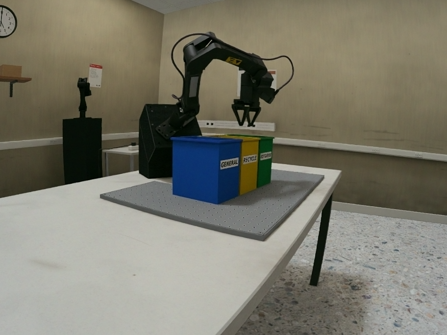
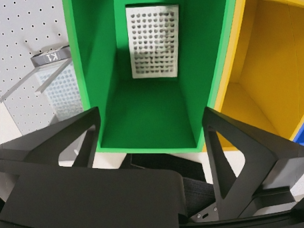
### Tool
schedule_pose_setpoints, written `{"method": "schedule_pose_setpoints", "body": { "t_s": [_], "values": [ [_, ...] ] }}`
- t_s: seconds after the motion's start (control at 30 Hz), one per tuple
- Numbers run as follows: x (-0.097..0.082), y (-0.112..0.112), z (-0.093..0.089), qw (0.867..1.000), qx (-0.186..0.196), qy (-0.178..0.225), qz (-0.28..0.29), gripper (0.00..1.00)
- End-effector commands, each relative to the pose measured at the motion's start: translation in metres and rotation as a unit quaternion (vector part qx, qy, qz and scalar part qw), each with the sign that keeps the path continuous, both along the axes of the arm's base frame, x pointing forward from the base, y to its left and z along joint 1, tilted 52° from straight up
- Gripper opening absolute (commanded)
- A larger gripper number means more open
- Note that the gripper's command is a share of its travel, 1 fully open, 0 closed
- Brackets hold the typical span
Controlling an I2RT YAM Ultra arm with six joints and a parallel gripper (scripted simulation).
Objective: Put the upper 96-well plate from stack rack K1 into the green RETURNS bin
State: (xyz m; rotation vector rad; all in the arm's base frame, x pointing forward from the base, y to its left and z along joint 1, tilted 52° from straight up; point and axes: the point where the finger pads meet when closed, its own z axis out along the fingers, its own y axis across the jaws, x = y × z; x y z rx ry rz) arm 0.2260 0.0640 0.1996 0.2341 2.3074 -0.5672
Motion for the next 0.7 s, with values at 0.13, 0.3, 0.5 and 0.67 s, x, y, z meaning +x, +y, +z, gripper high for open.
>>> {"method": "schedule_pose_setpoints", "body": {
  "t_s": [0.13,0.3,0.5,0.67],
  "values": [
    [0.0018,0.0074,0.0122,1.000,0.007,-0.018,0.010,0.82],
    [0.0018,0.0074,0.0122,1.000,0.007,-0.018,0.010,0.82],
    [0.0018,0.0074,0.0122,1.000,0.007,-0.018,0.010,0.82],
    [0.0023,0.0142,0.0052,1.000,0.002,-0.015,0.010,0.82]
  ]
}}
